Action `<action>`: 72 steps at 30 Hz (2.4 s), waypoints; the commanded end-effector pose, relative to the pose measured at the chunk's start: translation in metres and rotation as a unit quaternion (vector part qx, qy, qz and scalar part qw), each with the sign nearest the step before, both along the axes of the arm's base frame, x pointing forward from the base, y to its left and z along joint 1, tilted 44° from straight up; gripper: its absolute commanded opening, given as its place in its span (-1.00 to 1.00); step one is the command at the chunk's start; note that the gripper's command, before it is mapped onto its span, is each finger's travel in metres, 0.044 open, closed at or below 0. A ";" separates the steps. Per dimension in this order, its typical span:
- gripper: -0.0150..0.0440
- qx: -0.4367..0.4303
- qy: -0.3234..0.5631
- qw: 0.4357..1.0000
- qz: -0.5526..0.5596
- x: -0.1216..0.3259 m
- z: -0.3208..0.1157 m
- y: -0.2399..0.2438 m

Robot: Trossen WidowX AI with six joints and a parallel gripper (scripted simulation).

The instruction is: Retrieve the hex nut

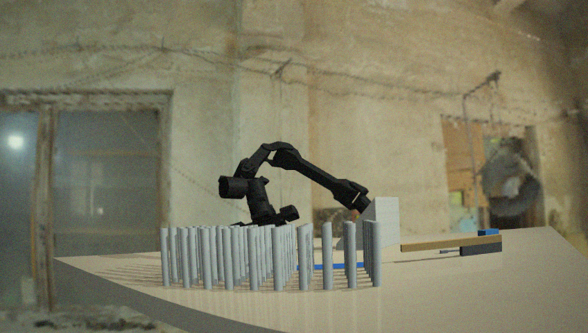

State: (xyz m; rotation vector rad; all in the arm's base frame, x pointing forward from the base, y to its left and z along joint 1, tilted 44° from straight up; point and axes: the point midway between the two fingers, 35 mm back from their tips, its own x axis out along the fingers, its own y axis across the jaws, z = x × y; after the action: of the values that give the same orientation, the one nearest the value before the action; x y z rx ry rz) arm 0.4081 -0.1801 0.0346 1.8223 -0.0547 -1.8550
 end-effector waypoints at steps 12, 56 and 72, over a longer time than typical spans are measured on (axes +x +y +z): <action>-0.49 -0.001 -0.003 1.000 0.000 0.010 -0.002 0.004; -0.49 -0.001 -0.002 1.000 0.002 0.000 -0.013 -0.010; -0.49 -0.001 -0.002 1.000 0.002 -0.009 -0.010 -0.012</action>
State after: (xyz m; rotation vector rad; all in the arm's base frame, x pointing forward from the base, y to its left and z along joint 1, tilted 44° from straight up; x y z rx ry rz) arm 0.4017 -0.1923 0.0232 1.8225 -0.0607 -1.8515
